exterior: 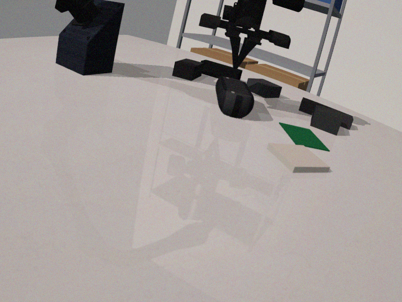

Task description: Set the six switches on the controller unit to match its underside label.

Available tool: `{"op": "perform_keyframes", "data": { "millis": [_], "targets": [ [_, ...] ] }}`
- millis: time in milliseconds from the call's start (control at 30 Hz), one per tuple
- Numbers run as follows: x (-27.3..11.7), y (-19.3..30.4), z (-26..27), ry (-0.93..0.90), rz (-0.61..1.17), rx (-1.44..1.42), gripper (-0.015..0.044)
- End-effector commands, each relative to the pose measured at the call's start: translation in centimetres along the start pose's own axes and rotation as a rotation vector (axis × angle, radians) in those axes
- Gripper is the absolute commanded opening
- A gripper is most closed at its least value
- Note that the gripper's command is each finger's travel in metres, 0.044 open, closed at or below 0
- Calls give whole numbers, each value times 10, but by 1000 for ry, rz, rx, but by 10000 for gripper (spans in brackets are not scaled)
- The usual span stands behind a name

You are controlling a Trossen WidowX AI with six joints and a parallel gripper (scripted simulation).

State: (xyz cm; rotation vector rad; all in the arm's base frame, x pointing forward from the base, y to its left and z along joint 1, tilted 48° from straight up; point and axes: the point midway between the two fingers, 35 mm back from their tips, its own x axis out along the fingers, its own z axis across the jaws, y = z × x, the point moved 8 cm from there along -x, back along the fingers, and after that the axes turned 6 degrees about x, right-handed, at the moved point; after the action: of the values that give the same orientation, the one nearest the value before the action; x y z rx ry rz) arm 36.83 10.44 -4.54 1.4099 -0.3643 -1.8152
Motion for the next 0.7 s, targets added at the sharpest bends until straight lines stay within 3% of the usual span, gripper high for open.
{"op": "perform_keyframes", "data": {
  "millis": [0, 667],
  "targets": [
    [2, 0, 3, 3, 5, -8, 0],
    [34, 1, 2, 3, 6, -9, 0]
  ]
}}
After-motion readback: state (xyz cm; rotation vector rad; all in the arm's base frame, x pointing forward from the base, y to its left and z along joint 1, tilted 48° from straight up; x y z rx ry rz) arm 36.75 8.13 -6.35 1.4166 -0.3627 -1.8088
